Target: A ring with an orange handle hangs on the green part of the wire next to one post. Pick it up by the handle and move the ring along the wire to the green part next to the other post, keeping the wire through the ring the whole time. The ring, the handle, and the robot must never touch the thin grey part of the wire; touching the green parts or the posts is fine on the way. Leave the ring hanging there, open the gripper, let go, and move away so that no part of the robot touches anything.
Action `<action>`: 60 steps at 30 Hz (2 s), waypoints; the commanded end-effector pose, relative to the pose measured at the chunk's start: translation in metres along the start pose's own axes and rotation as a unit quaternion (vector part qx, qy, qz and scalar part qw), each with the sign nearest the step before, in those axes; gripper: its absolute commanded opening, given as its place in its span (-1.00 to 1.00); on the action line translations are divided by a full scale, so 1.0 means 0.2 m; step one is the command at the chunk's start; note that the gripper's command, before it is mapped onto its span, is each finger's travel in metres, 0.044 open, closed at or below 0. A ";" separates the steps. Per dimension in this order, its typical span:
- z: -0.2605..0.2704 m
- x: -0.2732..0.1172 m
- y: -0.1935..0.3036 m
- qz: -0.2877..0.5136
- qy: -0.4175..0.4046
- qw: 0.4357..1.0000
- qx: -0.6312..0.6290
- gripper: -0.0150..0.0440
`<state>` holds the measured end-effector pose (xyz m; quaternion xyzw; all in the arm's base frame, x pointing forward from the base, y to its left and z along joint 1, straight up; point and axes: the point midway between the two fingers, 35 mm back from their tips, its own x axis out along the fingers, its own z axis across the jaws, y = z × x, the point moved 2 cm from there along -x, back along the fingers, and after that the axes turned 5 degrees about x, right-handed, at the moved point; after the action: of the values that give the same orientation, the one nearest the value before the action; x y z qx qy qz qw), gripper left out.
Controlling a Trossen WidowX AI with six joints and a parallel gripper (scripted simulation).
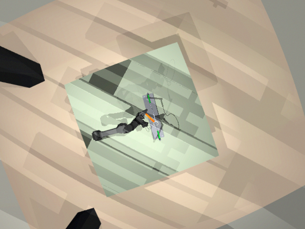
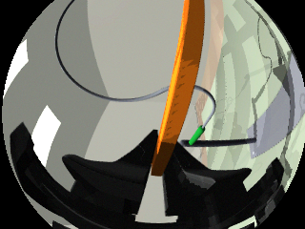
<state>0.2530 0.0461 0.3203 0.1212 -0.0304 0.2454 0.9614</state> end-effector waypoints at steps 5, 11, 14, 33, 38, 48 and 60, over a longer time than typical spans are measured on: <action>0.09 0.00 0.01 0.001 -0.032 0.999 0.041 -1.00; 0.14 0.00 0.01 0.002 -0.050 0.996 0.068 -1.00; 0.17 -0.01 0.00 0.002 -0.058 0.995 0.080 -1.00; 0.32 0.02 -0.02 -0.038 -0.091 0.985 0.142 -1.00; 0.33 0.02 -0.03 -0.039 -0.087 0.986 0.137 -1.00; 0.34 0.02 -0.03 -0.040 -0.066 0.991 0.105 -1.00; 0.33 0.02 -0.03 -0.043 -0.033 0.997 0.055 -1.00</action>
<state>0.2600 0.0265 0.3797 0.2007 -0.0445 0.1984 0.9583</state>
